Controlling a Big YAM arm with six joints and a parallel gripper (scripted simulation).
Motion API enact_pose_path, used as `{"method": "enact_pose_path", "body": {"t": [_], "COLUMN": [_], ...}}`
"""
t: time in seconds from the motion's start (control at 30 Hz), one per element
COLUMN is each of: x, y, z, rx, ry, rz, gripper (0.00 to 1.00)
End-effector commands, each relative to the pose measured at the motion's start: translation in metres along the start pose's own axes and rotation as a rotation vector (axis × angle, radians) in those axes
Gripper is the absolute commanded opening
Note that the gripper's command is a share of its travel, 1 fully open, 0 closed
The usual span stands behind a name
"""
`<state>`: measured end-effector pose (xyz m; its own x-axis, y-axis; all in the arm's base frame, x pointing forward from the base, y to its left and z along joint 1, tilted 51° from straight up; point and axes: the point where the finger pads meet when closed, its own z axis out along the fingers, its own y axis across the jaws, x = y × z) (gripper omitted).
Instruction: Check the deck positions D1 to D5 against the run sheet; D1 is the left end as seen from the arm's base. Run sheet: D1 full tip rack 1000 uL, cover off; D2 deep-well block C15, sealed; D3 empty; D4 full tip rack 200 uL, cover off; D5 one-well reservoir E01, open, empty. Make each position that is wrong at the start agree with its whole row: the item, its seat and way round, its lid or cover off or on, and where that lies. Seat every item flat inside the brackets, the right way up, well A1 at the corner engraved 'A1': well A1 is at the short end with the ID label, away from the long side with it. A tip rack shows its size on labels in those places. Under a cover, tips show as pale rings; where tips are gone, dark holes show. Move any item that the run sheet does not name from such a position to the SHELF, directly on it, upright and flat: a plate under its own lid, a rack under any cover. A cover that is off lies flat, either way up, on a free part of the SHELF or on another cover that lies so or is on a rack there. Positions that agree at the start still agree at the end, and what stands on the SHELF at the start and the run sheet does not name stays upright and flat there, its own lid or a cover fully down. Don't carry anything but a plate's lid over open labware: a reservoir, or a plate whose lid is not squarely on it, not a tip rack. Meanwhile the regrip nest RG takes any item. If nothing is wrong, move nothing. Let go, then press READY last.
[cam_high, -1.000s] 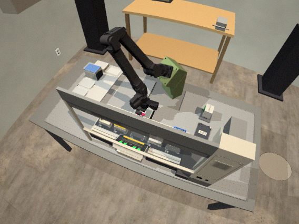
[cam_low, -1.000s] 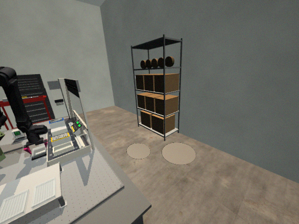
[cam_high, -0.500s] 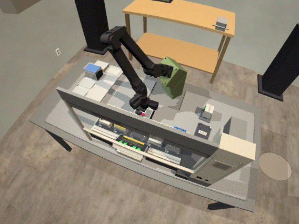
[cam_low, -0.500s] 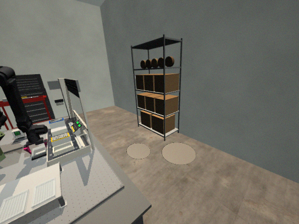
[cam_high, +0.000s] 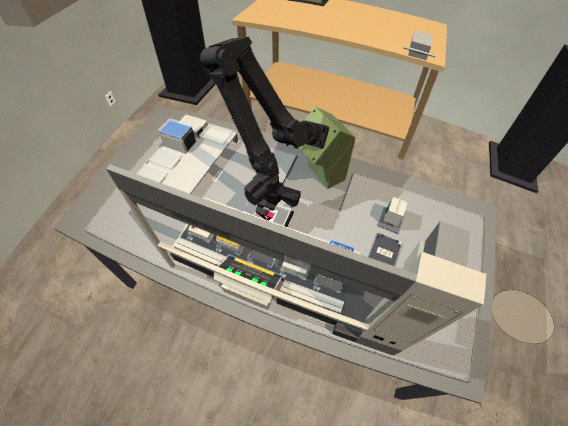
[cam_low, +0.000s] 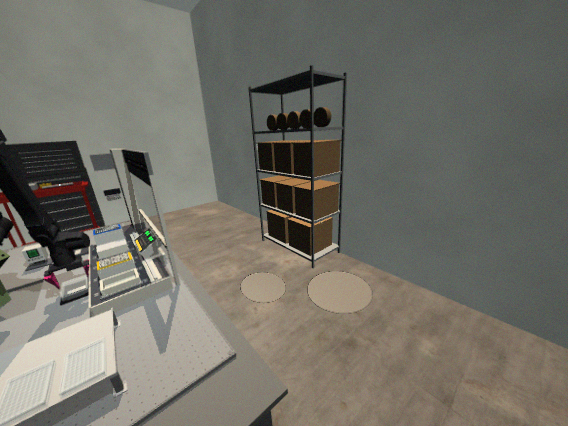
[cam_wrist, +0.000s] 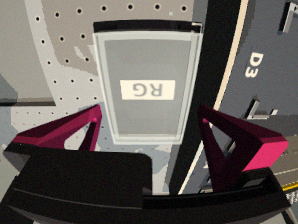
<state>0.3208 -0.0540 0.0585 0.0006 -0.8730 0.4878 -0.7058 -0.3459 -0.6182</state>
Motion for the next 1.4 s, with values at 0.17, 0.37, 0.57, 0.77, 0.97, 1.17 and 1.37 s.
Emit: {"method": "enact_pose_path", "body": {"t": [0.17, 0.37, 0.57, 0.77, 0.97, 1.17, 1.37], "x": [-0.006, -0.005, -0.005, -0.004, 0.0, -0.001, 0.001], "y": [0.001, 0.0, 0.0, -0.003, -0.011, -0.008, -0.015], "z": [-0.014, -0.024, -0.031, -0.041, -0.052, -0.059, -0.071], "rx": [-0.001, 0.001, 0.001, 0.006, 0.019, 0.014, 0.025], "ry": [-0.014, -0.013, -0.013, -0.011, -0.008, -0.009, -0.007], "rz": [0.006, 0.007, 0.007, 0.009, 0.016, 0.014, 0.021], "gripper": [1.0, 1.0, 1.0, 1.0, 1.0, 1.0, 1.0]}}
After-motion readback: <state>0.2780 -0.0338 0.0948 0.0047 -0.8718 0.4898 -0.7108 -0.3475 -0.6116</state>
